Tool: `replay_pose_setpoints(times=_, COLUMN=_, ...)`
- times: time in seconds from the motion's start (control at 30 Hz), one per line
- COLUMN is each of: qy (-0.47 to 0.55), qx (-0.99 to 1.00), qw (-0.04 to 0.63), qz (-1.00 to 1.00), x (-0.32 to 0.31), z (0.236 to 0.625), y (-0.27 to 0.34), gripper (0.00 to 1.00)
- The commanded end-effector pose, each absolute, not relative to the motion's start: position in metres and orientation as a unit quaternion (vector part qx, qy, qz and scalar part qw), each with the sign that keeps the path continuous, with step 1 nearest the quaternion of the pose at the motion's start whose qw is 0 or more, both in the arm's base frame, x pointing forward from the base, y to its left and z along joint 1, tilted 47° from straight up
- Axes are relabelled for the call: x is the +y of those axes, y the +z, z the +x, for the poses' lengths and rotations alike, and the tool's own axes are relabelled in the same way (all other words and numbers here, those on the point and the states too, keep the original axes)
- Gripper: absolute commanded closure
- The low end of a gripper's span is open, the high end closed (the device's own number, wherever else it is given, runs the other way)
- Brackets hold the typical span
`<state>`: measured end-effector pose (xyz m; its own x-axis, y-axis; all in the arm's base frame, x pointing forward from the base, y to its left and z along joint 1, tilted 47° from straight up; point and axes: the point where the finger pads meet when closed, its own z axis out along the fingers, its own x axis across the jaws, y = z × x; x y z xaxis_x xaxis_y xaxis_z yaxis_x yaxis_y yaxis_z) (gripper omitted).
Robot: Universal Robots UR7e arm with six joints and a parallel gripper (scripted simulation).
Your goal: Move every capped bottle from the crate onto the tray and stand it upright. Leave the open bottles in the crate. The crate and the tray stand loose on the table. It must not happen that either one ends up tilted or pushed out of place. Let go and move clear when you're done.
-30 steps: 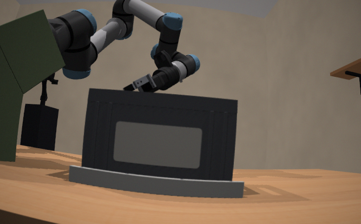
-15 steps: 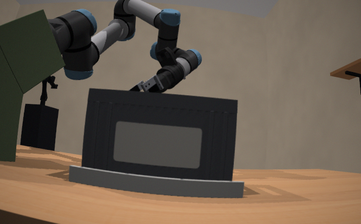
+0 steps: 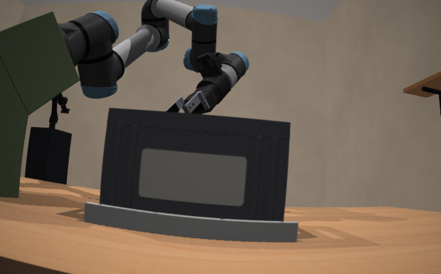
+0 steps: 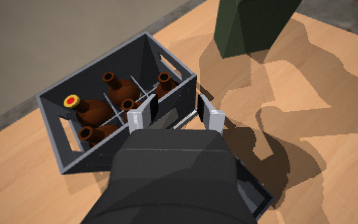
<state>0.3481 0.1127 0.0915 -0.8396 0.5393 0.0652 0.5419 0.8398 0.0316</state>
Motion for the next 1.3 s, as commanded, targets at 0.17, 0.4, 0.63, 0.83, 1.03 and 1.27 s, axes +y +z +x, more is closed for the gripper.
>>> replay_pose_setpoints(times=0.17, qy=-0.059, qx=-0.966, qw=0.007, qz=-0.251, x=0.102, z=0.371, y=0.085, gripper=0.0)
replay_pose_setpoints(times=0.4, qy=-0.079, qx=-0.97, qw=-0.005, qz=-0.232, x=0.092, z=0.382, y=0.078, gripper=0.0)
replay_pose_setpoints(times=0.63, qy=-0.108, qx=-0.973, qw=-0.023, qz=-0.203, x=0.079, z=0.399, y=0.068, gripper=0.0)
replay_pose_setpoints(times=0.83, qy=-0.115, qx=-0.974, qw=-0.028, qz=-0.196, x=0.074, z=0.401, y=0.065, gripper=0.0)
replay_pose_setpoints(times=1.03, qy=-0.14, qx=-0.974, qw=-0.043, qz=-0.171, x=0.06, z=0.409, y=0.053, gripper=0.0)
replay_pose_setpoints(times=1.27, qy=-0.165, qx=-0.974, qw=-0.057, qz=-0.146, x=0.046, z=0.418, y=0.041, gripper=0.0)
